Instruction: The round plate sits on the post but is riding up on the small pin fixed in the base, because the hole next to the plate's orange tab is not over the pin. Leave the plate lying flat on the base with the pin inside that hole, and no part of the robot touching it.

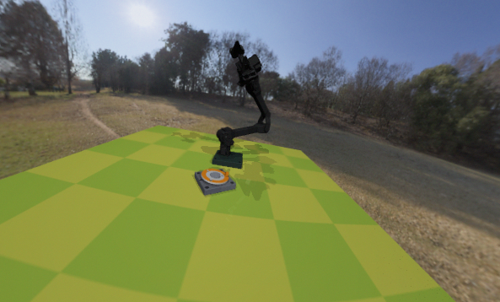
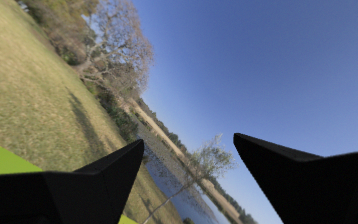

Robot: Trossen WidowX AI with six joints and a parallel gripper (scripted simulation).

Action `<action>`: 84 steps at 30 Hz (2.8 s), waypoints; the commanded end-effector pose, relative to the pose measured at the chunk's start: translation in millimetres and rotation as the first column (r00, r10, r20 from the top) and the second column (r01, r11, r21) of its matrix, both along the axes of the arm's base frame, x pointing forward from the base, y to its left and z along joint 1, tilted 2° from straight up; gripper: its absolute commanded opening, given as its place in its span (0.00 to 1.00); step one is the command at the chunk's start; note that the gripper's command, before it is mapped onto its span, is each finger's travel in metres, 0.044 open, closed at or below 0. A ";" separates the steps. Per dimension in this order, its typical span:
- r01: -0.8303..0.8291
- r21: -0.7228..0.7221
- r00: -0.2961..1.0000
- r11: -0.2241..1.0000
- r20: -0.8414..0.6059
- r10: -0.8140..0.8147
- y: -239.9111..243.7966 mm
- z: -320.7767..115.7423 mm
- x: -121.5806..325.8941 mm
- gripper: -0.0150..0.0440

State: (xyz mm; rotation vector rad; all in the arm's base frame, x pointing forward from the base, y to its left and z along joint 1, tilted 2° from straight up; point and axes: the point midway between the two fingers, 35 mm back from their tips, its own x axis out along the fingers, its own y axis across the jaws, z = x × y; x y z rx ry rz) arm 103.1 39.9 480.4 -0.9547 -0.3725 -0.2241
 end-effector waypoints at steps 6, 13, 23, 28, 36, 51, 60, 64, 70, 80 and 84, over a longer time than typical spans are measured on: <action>-0.057 0.331 0.974 0.942 -0.187 0.124 -55.5 -36.7 56.4 0.67; 0.064 0.673 0.844 0.737 -0.430 0.319 -75.1 -113.1 125.2 0.35; 0.537 0.631 0.384 0.559 -0.774 0.504 -27.0 -262.5 172.2 0.25; 0.681 0.437 0.140 0.587 -0.866 0.481 -0.6 -316.5 161.8 0.25; 0.741 0.026 -0.237 0.671 -0.924 0.299 29.4 -381.5 123.2 0.25; 0.740 0.017 -0.245 0.672 -0.924 0.293 28.9 -418.6 123.3 0.25; 0.740 0.017 -0.245 0.672 -0.924 0.293 29.8 -430.7 124.1 0.25; 0.740 0.017 -0.244 0.672 -0.924 0.293 33.0 -430.6 127.7 0.25; 0.740 0.018 -0.244 0.672 -0.924 0.294 38.7 -430.8 134.8 0.25; 0.740 0.019 -0.243 0.672 -0.924 0.294 43.6 -430.5 142.3 0.25; 0.740 0.019 -0.243 0.672 -0.924 0.294 45.1 -430.6 145.4 0.25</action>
